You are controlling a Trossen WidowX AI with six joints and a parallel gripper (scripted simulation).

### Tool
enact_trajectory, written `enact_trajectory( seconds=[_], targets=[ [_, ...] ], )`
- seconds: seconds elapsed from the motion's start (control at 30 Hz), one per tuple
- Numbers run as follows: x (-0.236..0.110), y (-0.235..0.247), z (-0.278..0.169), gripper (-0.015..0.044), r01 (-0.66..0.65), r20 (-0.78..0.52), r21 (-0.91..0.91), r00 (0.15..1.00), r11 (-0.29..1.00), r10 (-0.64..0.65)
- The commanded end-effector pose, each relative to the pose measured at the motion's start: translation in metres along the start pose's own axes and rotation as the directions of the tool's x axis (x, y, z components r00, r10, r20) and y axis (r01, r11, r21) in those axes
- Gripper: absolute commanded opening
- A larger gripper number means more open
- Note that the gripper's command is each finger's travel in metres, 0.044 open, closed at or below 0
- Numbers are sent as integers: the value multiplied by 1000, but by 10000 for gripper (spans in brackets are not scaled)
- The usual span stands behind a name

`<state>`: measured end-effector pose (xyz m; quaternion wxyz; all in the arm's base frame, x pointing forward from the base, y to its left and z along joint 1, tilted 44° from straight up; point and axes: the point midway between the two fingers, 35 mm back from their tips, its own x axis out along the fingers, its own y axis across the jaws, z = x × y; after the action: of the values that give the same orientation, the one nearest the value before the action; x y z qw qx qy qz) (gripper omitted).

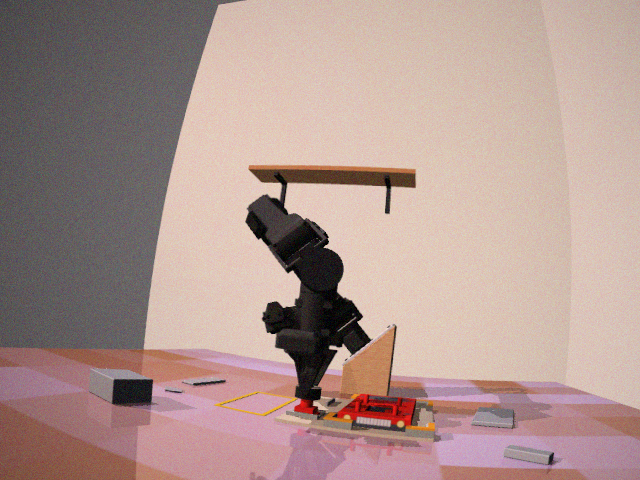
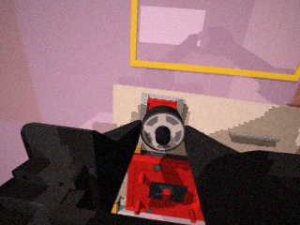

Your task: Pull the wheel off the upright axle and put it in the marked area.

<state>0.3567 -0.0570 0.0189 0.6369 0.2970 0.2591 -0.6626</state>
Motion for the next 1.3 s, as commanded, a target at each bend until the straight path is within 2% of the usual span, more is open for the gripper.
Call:
enact_trajectory(
  seconds=[0.0, 1.27],
  targets=[
    [-9, 0, -2, 0, -11, -2, -10, 1000, 1000, 11],
    [-22, -1, -2, 0, -14, -2, -13, 1000, 1000, 14]
  ],
)
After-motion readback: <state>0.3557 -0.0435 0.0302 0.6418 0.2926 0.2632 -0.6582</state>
